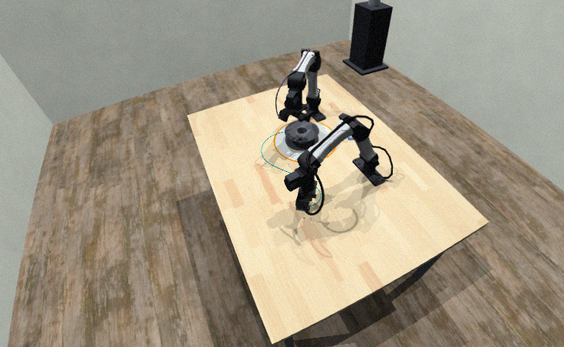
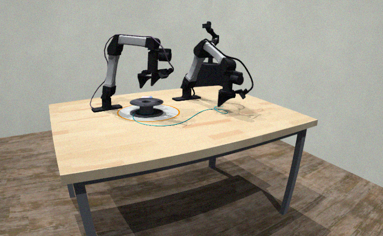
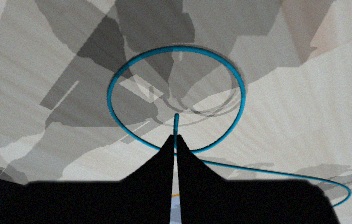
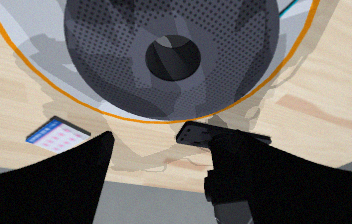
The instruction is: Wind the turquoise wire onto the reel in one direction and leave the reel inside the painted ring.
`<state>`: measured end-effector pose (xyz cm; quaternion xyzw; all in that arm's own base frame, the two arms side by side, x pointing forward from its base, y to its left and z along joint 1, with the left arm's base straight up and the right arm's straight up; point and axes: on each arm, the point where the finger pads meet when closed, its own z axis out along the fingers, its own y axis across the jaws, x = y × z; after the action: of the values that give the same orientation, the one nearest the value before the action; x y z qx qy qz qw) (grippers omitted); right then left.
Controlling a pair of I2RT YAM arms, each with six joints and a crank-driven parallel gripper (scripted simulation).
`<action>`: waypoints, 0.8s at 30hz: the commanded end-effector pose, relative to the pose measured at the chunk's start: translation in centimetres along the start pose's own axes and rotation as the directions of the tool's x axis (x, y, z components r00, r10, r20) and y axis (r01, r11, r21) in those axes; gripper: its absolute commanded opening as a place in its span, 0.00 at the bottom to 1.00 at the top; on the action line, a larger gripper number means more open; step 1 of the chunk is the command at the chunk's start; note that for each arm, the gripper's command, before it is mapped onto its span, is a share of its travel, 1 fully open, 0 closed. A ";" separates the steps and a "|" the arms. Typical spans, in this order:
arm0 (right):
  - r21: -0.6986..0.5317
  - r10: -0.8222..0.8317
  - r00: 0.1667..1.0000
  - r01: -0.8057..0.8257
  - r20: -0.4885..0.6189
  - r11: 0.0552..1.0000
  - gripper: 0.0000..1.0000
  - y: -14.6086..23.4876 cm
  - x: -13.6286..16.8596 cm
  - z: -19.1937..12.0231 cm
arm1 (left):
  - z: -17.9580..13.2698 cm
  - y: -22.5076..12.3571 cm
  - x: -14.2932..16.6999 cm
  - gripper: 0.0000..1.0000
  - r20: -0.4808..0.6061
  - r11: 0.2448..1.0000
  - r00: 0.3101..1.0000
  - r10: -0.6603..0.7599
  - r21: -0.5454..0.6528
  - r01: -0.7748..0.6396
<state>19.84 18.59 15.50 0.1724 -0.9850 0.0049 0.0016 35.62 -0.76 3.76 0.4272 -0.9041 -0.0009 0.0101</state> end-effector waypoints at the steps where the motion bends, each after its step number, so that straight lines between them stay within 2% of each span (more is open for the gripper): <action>1: -0.009 -0.126 0.992 0.126 0.006 0.992 1.00 0.1 -0.5 -0.4 | -0.6 -0.5 -0.7 0.00 0.018 0.999 0.999 0.043 0.010 -0.043; 10: -0.008 -0.276 0.961 0.276 0.007 0.961 1.00 0.2 -0.5 -0.3 | -0.6 -0.6 -0.8 0.00 0.018 0.999 0.999 0.042 0.010 -0.042; 24: -0.007 -0.296 0.955 0.296 0.007 0.955 1.00 0.2 -0.6 -0.3 | -0.6 -0.7 -0.7 0.00 0.018 0.999 0.999 0.042 0.010 -0.042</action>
<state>19.98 18.43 15.49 0.3083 -0.9513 0.0049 0.0029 35.66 -0.67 3.80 0.4150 -0.9097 -0.0012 0.0112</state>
